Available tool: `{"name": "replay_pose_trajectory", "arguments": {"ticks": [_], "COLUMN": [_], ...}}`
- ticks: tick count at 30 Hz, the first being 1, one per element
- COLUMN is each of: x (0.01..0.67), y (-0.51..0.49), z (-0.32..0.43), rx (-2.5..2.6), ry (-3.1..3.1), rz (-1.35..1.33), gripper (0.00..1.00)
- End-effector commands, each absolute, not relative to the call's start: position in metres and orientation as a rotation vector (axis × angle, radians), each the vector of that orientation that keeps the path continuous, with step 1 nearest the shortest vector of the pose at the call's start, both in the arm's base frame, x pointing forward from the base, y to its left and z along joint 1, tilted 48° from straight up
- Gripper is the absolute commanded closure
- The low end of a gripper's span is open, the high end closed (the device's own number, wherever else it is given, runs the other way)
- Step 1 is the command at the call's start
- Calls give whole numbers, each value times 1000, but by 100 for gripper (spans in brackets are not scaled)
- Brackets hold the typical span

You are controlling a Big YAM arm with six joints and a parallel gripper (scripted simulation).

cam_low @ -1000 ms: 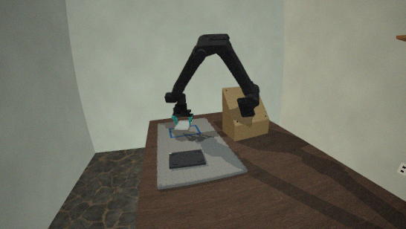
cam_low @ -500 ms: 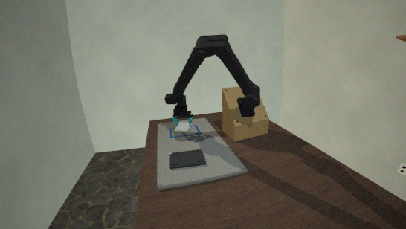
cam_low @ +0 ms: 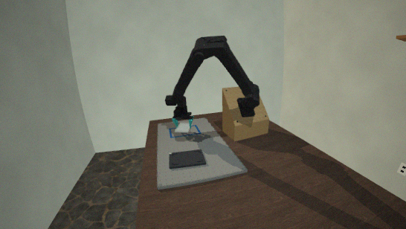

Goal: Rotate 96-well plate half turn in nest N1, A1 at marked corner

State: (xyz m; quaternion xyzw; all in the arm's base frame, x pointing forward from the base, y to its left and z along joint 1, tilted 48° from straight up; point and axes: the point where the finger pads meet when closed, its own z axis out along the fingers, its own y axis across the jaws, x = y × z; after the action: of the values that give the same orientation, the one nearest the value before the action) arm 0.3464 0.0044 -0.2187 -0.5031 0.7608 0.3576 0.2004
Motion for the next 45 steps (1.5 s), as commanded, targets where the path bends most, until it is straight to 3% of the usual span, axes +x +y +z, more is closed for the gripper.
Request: {"name": "replay_pose_trajectory", "arguments": {"ticks": [1,38,39,45], "x": [350,356,356,356], "y": [9,12,12,12], "z": [-221,-228,-228,-228], "rx": [-1412,-1404,-1404,-1404], "ry": [2121,2117,2117,2117], "rz": [990,968,968,968], "gripper": [100,100,0,0]}}
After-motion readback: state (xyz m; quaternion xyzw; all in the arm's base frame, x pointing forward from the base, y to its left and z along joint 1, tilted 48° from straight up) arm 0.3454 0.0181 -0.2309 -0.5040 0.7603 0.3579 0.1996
